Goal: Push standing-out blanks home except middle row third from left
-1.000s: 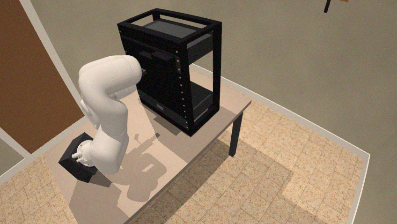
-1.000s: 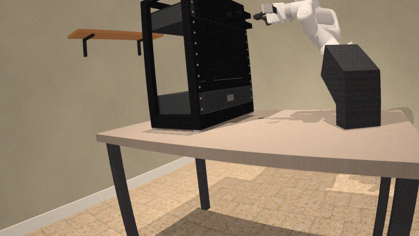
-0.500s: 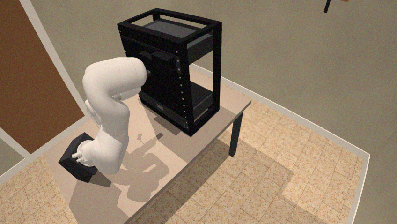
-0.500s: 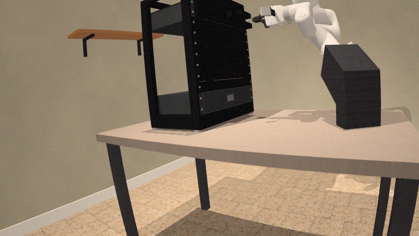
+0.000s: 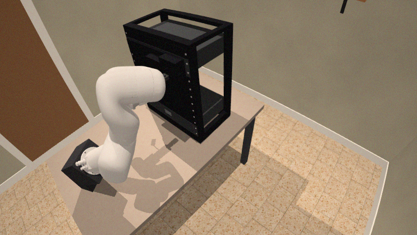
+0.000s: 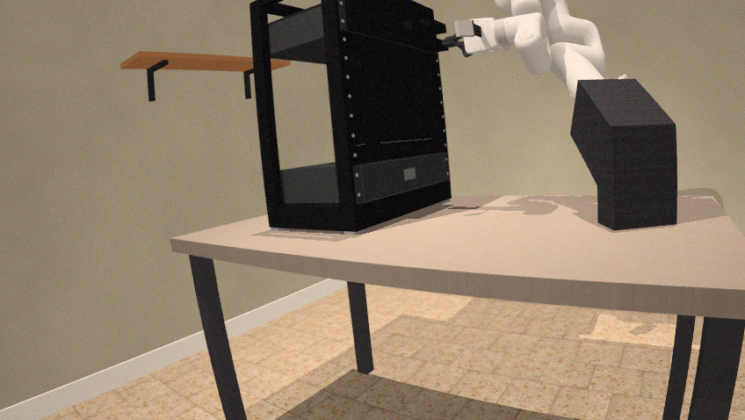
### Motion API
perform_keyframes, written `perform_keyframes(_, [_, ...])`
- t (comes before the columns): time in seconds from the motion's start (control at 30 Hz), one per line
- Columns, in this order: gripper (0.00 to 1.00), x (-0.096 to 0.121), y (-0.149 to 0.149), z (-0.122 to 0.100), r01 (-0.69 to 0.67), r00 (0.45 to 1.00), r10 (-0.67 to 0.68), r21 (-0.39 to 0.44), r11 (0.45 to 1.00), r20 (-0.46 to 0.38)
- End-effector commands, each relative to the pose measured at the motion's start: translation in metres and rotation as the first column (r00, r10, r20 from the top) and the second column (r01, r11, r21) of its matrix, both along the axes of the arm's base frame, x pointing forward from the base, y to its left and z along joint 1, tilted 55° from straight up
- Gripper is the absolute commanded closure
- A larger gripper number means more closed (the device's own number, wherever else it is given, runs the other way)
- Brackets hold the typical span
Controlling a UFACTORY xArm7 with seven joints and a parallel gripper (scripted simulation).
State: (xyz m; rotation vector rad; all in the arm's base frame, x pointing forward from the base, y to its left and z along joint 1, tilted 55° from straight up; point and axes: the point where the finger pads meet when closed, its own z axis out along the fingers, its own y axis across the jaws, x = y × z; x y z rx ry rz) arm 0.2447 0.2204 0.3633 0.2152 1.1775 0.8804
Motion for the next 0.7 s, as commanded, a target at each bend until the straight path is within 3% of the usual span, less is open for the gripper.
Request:
perform_keyframes(0.0, [1.00, 0.0022, 0.0015, 0.0028, -0.019, 1.000, 0.019, -0.008, 1.000, -0.003])
perform_keyframes(0.67, [1.00, 0.0036, 0.0022, 0.0036, -0.019, 1.000, 0.019, -0.008, 1.000, -0.003])
